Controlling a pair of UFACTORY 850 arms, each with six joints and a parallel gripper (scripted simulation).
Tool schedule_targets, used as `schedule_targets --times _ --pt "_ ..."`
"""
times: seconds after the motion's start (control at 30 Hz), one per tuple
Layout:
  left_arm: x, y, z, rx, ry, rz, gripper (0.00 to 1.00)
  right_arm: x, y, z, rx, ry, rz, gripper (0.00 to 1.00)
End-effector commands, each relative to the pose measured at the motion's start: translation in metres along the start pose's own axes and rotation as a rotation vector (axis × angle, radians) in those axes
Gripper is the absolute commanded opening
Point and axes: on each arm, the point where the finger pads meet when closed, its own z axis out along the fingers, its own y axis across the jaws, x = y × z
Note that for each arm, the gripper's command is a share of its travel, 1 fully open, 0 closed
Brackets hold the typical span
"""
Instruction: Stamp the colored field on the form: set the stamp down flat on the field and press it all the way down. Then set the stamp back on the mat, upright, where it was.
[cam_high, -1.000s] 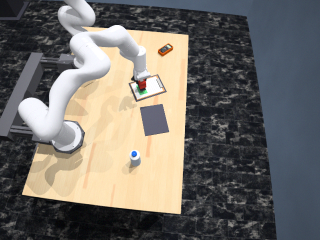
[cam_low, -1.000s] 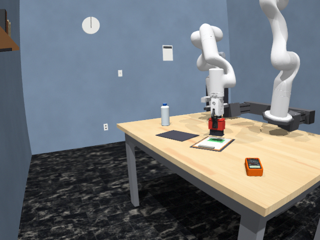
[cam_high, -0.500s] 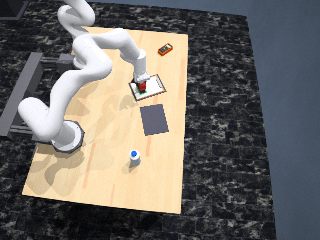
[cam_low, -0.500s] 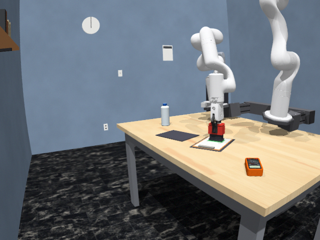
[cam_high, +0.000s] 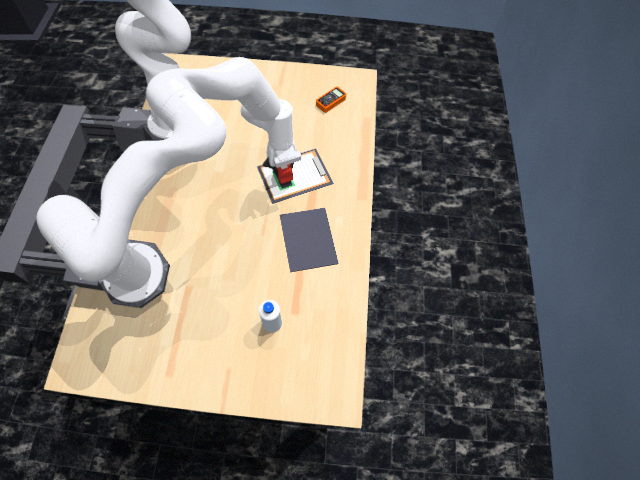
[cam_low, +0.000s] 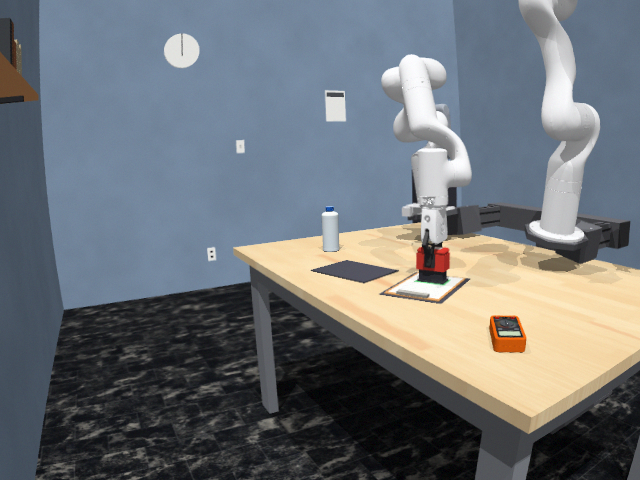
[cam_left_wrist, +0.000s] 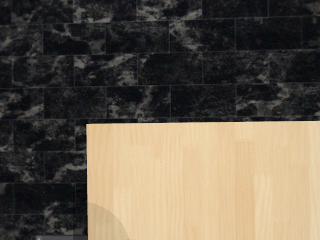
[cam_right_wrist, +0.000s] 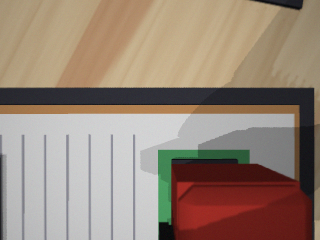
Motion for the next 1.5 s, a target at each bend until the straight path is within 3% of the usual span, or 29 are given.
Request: schedule_targets --times 0.0,0.33,0.83,1.47 --pt "0.000 0.000 -0.001 0.000 0.002 0.000 1.00 0.000 -0.001 0.000 0.002 -0.001 0.000 0.32" --pt "0.000 0.000 -0.001 0.000 0.002 0.000 1.00 0.000 -0.001 0.023 0.002 -0.001 0.000 0.32" --pt "0.000 0.000 -0.001 0.000 0.002 0.000 1.00 0.000 -0.001 0.024 0.002 -0.001 0.000 0.32" --pt "0.000 0.000 -0.001 0.000 0.002 0.000 1.00 0.000 -0.001 -0.003 0.002 -0.001 0.000 0.32"
